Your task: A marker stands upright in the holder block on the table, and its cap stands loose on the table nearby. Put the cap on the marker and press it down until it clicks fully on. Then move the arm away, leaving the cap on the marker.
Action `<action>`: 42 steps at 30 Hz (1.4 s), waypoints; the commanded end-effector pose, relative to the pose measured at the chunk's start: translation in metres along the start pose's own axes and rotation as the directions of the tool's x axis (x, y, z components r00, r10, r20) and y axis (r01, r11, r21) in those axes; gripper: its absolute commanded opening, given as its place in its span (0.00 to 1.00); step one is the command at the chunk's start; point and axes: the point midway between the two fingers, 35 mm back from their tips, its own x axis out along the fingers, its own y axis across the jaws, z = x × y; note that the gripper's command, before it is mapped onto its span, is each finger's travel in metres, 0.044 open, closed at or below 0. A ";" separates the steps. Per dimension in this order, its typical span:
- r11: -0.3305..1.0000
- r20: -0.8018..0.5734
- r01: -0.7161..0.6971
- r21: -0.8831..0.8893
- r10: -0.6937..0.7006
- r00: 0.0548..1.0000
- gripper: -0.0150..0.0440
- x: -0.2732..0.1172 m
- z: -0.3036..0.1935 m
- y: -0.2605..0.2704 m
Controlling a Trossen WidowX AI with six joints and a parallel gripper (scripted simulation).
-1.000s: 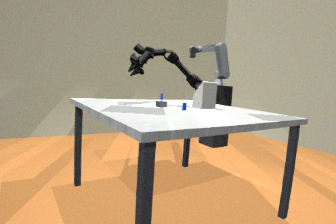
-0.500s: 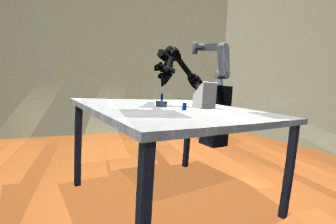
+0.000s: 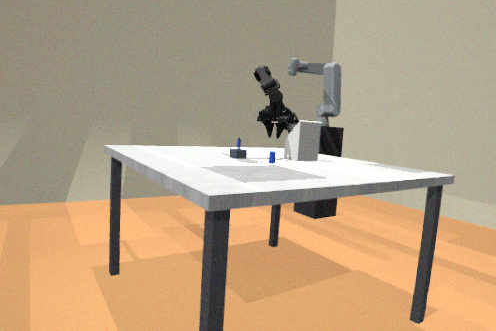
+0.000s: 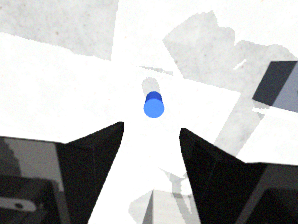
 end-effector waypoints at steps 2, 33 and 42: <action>1.000 -0.015 0.013 -0.010 -0.014 1.000 0.66 0.033 -0.004 0.000; 1.000 -0.015 0.015 -0.010 -0.015 1.000 0.66 0.080 -0.003 -0.003; 1.000 -0.015 0.017 -0.010 -0.017 1.000 0.66 0.094 -0.004 -0.004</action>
